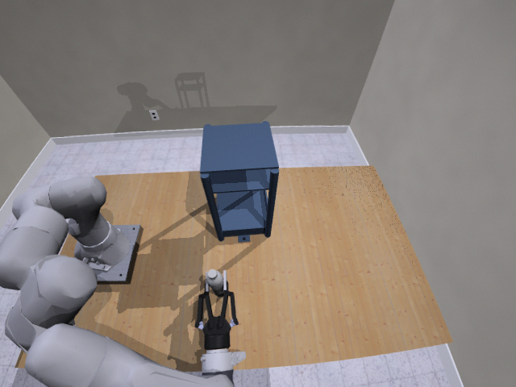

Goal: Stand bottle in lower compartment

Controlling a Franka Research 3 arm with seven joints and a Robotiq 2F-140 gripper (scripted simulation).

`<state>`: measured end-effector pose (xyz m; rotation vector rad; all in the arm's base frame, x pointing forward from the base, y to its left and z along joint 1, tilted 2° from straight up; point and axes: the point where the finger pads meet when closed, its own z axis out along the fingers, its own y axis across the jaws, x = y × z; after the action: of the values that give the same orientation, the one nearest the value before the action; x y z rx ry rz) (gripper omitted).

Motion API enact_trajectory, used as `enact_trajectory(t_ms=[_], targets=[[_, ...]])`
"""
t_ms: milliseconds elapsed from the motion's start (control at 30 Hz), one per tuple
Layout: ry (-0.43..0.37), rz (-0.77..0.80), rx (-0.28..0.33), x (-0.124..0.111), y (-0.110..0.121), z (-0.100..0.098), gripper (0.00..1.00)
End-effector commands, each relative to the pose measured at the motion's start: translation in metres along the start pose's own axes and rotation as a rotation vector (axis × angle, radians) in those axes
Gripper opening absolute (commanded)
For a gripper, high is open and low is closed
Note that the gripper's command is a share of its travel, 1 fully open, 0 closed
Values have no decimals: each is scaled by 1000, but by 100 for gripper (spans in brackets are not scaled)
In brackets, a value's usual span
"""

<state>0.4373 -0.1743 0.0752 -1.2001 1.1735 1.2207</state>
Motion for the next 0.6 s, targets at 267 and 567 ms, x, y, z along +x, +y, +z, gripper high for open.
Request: enact_trajectory(t_ms=[267,567], targets=[[3,-4,0,-13,0,0,0],[3,-4,0,-32,0,0,0]])
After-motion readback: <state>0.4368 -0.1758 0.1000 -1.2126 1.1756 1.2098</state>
